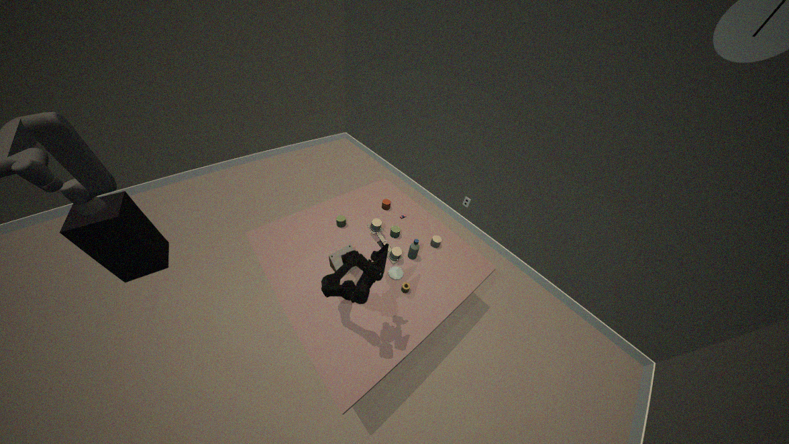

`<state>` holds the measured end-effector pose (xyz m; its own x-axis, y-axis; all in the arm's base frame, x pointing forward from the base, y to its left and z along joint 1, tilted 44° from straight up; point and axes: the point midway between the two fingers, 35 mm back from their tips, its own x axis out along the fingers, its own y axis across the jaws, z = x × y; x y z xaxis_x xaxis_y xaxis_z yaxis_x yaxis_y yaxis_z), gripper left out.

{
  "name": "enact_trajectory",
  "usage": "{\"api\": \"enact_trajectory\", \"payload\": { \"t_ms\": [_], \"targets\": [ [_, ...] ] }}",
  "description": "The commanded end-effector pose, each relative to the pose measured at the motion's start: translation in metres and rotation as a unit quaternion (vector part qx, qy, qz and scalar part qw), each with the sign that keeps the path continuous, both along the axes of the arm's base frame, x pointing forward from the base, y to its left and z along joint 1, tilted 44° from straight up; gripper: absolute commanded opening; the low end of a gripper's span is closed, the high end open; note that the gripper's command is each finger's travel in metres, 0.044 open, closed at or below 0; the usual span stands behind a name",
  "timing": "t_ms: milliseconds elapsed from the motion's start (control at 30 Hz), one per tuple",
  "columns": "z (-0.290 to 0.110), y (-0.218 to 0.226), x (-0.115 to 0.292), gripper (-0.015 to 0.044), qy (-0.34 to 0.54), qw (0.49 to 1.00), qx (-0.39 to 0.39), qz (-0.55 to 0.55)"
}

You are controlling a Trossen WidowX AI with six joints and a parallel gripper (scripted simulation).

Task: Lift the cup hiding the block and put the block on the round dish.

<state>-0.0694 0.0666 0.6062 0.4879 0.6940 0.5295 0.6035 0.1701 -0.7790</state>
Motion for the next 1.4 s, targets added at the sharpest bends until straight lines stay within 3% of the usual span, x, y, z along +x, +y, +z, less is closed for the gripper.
{"api": "enact_trajectory", "payload": {
  "t_ms": [0,667,1367],
  "targets": [
    [0.0,0.0,0.001,0.0426,0.003,1.0,0.001,0.001],
    [-0.034,0.015,0.119,0.044,0.304,0.946,0.097,0.064],
    [-0.112,0.057,0.213,0.044,0.578,0.794,0.18,0.058]
  ]
}}
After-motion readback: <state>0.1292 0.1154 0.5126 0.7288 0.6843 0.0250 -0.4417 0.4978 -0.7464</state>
